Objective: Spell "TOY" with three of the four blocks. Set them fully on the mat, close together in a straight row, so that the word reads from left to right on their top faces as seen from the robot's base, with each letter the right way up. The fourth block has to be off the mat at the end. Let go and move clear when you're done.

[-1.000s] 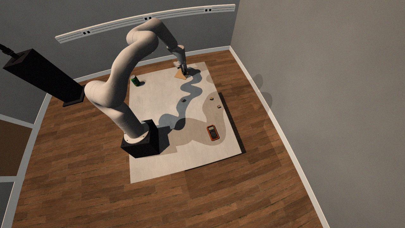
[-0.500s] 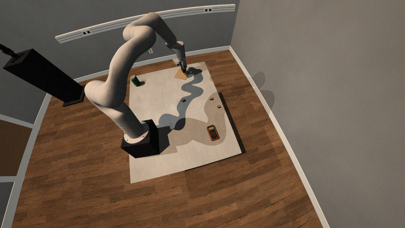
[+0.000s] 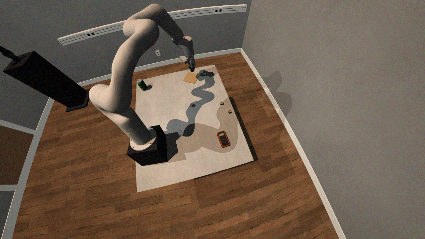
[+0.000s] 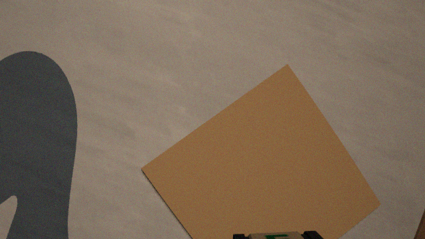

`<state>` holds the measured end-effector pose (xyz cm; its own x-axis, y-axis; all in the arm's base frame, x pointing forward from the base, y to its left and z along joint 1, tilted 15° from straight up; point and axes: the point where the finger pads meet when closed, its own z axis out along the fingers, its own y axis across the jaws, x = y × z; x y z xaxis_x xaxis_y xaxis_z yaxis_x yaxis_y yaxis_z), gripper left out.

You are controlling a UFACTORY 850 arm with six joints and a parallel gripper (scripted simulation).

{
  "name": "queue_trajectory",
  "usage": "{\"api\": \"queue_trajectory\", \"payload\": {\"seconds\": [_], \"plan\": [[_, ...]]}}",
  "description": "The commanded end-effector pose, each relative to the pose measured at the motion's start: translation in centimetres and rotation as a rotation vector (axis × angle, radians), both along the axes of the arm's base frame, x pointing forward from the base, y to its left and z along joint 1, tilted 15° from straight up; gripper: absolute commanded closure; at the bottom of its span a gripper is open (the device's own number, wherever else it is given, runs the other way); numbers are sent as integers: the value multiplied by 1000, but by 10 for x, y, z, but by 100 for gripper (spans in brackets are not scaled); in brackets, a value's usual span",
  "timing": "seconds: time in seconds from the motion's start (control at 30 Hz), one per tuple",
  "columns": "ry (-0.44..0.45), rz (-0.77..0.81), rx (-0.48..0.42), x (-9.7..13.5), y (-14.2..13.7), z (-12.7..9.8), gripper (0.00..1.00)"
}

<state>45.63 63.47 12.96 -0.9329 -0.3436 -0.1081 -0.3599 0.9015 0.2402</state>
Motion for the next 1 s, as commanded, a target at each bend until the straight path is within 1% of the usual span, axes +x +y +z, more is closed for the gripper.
{"api": "queue_trajectory", "payload": {"seconds": [0.0,0.2,0.27,0.4,0.63,0.7,0.73,0.97], "plan": [[-1,0,2,1,0,3,77],[0,-5,2,0,0,3,77],[7,-33,2,-1,1,3,77],[47,-176,5,-9,7,4,77],[98,-365,8,-19,13,6,77],[98,-365,8,-19,13,6,77],[118,-436,9,-23,16,7,77],[167,-615,12,-33,22,8,77]]}}
